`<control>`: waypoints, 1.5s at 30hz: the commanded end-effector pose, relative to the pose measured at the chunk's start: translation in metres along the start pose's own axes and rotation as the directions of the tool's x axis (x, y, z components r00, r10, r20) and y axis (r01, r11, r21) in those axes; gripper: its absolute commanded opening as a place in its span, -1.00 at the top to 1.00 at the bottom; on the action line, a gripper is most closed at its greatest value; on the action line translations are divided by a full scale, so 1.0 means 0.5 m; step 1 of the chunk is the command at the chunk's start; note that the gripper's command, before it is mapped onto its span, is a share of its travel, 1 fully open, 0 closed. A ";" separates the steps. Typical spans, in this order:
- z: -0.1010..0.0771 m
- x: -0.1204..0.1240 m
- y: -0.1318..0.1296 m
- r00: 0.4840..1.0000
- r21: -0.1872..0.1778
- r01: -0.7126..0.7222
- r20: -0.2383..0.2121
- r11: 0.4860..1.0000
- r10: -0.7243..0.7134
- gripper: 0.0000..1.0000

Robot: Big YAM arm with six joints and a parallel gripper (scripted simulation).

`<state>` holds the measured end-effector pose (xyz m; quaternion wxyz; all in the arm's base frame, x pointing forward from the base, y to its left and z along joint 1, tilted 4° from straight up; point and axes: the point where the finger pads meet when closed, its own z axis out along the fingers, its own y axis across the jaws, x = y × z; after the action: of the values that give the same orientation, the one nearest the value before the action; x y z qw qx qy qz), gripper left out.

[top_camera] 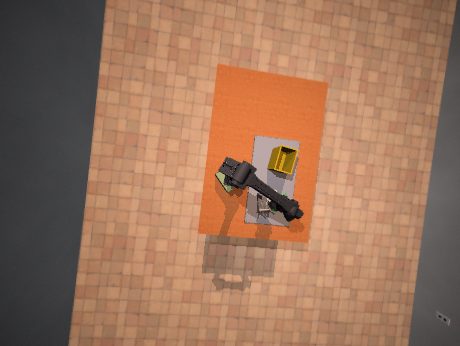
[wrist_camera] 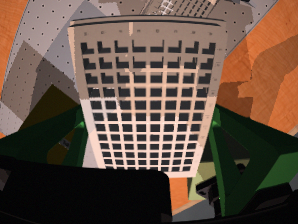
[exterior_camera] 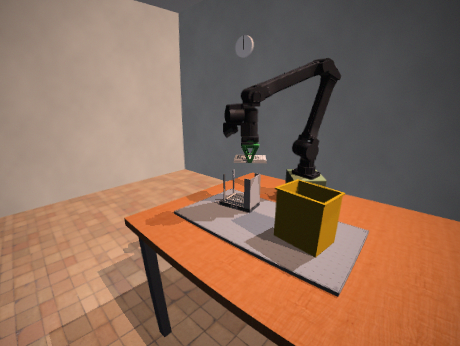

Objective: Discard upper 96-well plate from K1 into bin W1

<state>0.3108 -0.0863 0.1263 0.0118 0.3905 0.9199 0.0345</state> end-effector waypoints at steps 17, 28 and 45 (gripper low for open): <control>-0.027 0.071 0.103 0.801 0.000 0.598 0.034 0.801 -0.598 1.00; -0.047 0.096 0.165 0.586 0.011 0.809 0.060 0.588 -0.808 1.00; 0.000 0.183 0.218 0.131 0.003 0.991 0.002 0.131 -0.991 1.00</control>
<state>0.3242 0.0467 0.1365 0.0333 -0.2598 0.9649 0.0196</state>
